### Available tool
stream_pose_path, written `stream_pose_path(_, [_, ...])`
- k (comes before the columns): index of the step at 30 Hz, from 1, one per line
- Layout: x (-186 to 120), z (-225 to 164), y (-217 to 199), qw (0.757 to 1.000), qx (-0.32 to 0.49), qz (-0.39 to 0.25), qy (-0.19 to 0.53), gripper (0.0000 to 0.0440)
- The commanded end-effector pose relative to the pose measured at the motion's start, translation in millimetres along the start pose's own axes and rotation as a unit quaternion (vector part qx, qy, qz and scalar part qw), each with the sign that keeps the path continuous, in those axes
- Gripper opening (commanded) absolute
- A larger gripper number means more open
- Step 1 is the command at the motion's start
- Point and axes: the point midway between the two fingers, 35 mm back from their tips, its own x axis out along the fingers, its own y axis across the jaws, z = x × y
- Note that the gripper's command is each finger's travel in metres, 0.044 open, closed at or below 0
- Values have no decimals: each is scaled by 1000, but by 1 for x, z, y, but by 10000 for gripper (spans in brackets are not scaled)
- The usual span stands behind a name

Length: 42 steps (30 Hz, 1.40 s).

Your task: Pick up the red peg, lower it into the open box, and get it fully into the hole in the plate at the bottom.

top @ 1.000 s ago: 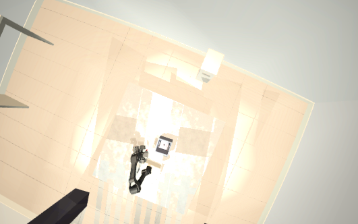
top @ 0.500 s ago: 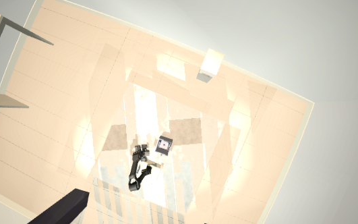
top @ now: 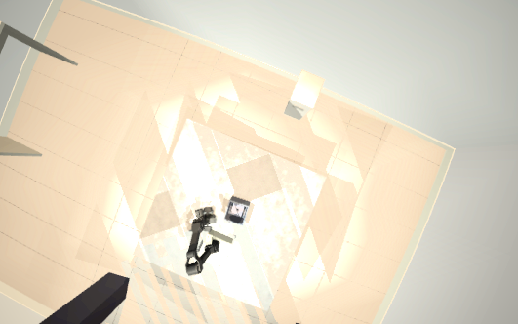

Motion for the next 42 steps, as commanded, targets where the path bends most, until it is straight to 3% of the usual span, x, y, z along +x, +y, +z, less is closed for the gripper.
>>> stream_pose_path(1, [-9, 0, 6, 1000, 6, 16, 6, 0])
stream_pose_path(24, [-98, 28, 50, 992, 18, 128, 14, 0])
stream_pose_path(33, [-132, 59, 53, 990, 23, 137, -5, 0])
stream_pose_path(42, [-145, 93, 51, 990, 36, 133, -26, 0])
